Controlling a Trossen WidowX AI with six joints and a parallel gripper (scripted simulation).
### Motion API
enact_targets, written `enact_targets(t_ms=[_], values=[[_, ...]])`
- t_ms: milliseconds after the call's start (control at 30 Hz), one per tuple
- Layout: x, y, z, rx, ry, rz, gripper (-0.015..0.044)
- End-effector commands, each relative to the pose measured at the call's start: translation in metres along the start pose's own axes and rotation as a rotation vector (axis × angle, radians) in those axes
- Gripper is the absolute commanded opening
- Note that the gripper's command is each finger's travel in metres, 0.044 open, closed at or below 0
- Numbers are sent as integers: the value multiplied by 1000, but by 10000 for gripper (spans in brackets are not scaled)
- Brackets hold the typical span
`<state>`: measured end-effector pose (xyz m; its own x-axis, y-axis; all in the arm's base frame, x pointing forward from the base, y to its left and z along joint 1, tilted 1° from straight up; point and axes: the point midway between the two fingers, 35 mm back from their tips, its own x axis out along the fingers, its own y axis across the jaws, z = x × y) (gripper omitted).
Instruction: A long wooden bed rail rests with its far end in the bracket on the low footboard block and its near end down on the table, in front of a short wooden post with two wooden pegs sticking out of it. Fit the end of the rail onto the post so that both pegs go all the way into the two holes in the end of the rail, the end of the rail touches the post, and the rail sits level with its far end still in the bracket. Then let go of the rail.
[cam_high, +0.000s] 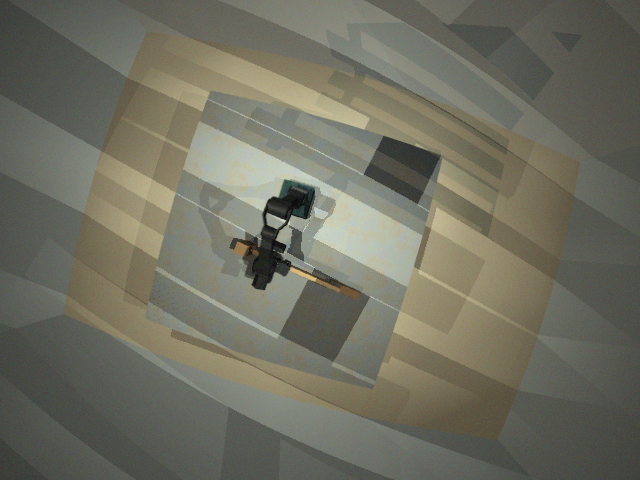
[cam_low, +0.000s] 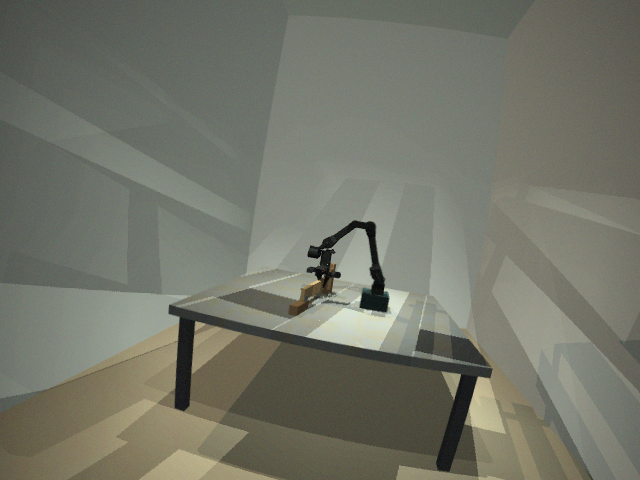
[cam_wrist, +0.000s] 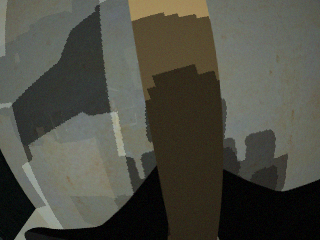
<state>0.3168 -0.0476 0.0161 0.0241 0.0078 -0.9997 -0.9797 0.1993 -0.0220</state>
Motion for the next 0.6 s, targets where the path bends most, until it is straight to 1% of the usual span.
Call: enact_targets(t_ms=[0, 567], values=[[-1, 0, -2, -3, 0, -2, 0], [0, 0, -3, -3, 0, -2, 0]])
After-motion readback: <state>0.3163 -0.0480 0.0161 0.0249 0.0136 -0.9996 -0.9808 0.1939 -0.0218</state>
